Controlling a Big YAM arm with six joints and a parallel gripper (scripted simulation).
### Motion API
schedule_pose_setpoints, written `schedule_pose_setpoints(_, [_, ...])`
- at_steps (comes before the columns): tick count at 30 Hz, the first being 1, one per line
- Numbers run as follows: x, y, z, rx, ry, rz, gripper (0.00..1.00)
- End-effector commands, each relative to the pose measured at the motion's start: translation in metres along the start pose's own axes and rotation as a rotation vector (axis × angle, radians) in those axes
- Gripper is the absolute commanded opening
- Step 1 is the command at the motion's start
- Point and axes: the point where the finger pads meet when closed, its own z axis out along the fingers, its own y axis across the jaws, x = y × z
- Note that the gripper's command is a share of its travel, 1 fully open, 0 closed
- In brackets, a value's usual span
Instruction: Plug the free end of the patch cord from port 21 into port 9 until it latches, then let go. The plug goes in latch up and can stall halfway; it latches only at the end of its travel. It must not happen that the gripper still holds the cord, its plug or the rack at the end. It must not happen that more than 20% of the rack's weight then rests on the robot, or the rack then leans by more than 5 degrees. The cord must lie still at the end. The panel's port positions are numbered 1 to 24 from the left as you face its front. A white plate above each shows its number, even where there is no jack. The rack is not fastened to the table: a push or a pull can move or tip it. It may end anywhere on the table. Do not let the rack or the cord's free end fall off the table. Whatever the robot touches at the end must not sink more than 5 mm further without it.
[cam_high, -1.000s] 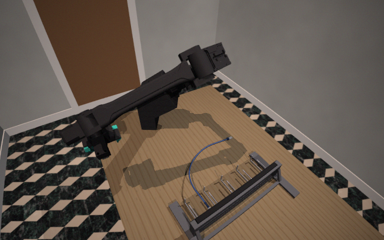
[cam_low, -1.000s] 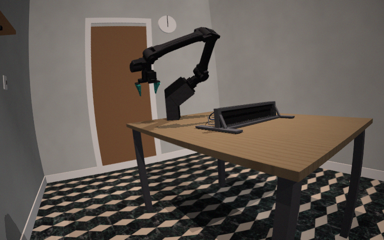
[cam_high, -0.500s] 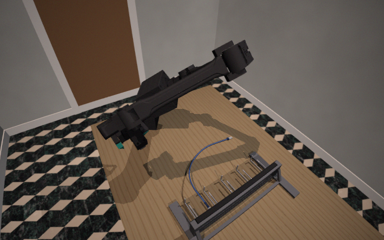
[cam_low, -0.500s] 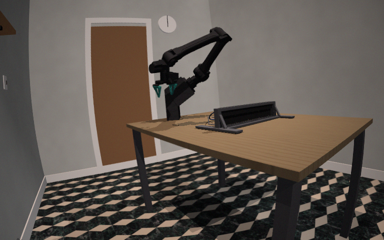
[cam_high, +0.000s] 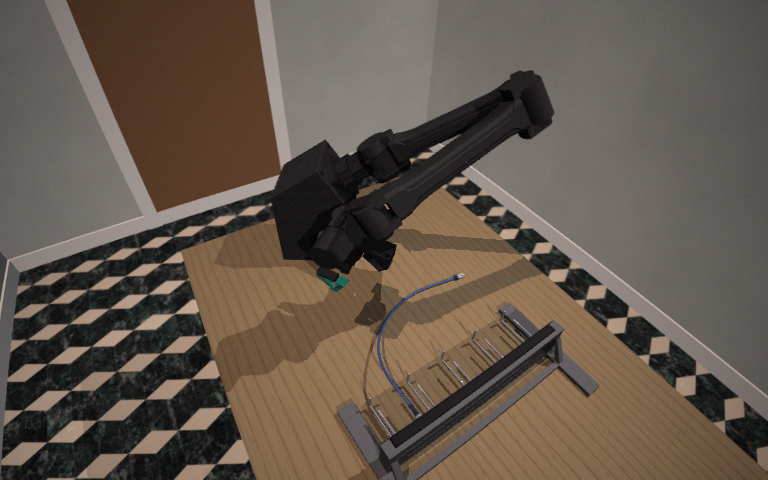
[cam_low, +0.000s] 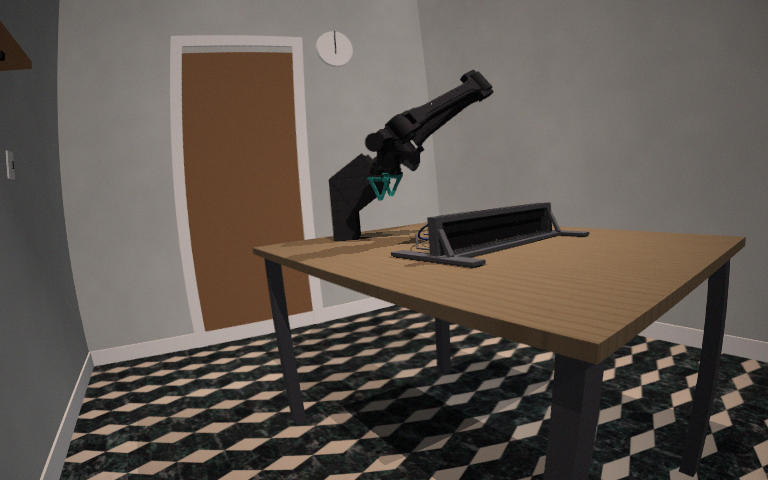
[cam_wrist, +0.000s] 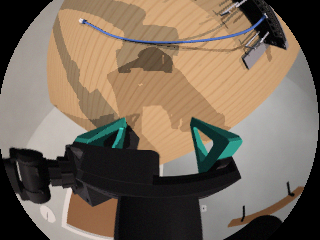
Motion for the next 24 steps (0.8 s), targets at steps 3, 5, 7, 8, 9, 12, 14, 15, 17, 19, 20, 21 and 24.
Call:
schedule_pose_setpoints(3, [-0.054,0.041,0.010,0.037,-0.009,-0.184,1.00])
schedule_pose_setpoints(5, [-0.074,0.061,0.015,0.045,-0.020,-0.250,1.00])
schedule_pose_setpoints(7, [-0.094,0.079,0.019,0.055,-0.028,-0.314,1.00])
schedule_pose_setpoints(8, [-0.104,0.088,0.021,0.060,-0.033,-0.346,1.00])
schedule_pose_setpoints(9, [-0.114,0.097,0.023,0.065,-0.036,-0.379,1.00])
schedule_pose_setpoints(12, [-0.125,0.107,0.026,0.070,-0.039,-0.413,1.00])
schedule_pose_setpoints(14, [-0.141,0.123,0.029,0.079,-0.051,-0.465,1.00])
schedule_pose_setpoints(15, [-0.151,0.131,0.031,0.084,-0.051,-0.497,1.00])
schedule_pose_setpoints(17, [-0.171,0.148,0.035,0.095,-0.063,-0.558,1.00])
schedule_pose_setpoints(19, [-0.183,0.156,0.035,0.103,-0.073,-0.589,1.00])
schedule_pose_setpoints(20, [-0.193,0.162,0.036,0.108,-0.075,-0.617,1.00])
schedule_pose_setpoints(21, [-0.201,0.169,0.038,0.113,-0.080,-0.642,1.00])
schedule_pose_setpoints(24, [-0.224,0.188,0.040,0.125,-0.099,-0.704,1.00])
